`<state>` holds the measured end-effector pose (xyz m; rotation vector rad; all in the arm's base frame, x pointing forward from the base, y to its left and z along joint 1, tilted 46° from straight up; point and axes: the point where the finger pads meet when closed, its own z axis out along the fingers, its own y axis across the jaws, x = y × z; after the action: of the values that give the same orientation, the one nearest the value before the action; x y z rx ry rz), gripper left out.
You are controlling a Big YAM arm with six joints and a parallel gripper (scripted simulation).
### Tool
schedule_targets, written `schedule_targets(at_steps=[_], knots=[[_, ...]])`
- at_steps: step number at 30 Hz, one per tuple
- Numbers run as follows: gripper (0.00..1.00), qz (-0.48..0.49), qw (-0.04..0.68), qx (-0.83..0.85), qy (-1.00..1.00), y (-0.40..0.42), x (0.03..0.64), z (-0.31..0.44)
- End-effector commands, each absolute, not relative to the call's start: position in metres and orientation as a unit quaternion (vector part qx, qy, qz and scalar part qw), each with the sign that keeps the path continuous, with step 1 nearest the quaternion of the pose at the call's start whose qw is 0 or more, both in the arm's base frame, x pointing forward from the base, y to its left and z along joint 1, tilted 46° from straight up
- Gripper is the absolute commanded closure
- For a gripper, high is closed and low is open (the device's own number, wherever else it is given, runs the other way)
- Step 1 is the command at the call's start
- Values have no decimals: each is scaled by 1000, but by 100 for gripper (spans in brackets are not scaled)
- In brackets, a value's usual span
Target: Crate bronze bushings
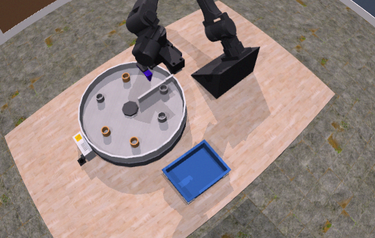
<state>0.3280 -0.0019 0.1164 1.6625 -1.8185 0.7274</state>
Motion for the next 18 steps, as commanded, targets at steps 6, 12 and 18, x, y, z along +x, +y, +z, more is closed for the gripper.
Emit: schedule_targets(at_steps=[6, 12, 18], knots=[[89, 278, 266, 626, -679, 5, 340, 127], [89, 276, 270, 626, -677, 5, 340, 124], [89, 276, 270, 626, -677, 5, 340, 124]])
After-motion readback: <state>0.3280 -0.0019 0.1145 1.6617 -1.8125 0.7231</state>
